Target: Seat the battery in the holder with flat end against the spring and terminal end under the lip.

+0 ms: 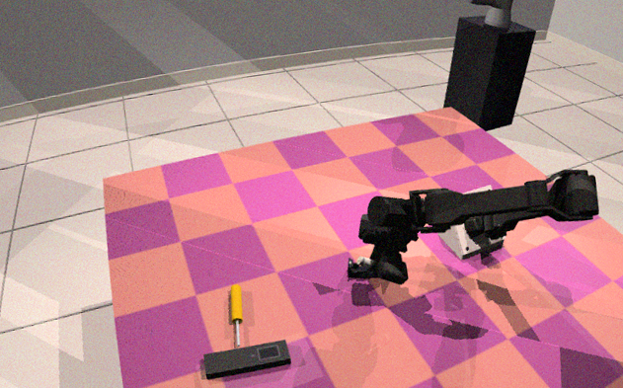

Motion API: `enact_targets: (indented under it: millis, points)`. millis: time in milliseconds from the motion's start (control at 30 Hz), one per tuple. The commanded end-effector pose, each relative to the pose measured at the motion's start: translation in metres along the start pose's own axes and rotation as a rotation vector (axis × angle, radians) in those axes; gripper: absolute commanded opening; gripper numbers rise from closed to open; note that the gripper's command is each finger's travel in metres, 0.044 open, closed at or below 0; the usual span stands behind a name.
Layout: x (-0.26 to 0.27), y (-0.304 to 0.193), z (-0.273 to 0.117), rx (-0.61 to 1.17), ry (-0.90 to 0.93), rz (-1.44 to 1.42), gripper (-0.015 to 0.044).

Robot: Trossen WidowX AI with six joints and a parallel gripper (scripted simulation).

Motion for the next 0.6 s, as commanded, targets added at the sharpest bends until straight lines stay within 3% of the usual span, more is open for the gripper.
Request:
enact_targets:
  millis: [0, 567]
  points:
    - [-0.0015, -0.0006, 0.0023, 0.033, -0.01, 0.003, 0.0064]
    - [0.0009, 0.0072, 0.0063, 0.124, -0.04, -0.006, 0.0064]
Point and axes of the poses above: the point midway between the two fingers, 35 mm back from their tips, its own z axis out along the fingers, its own x axis across the jaws, y = z × x, the point moved 6 cm from there along -z, back along the fingers, and after that the axes turned 11 degrees about z, right-handed, at the moved point
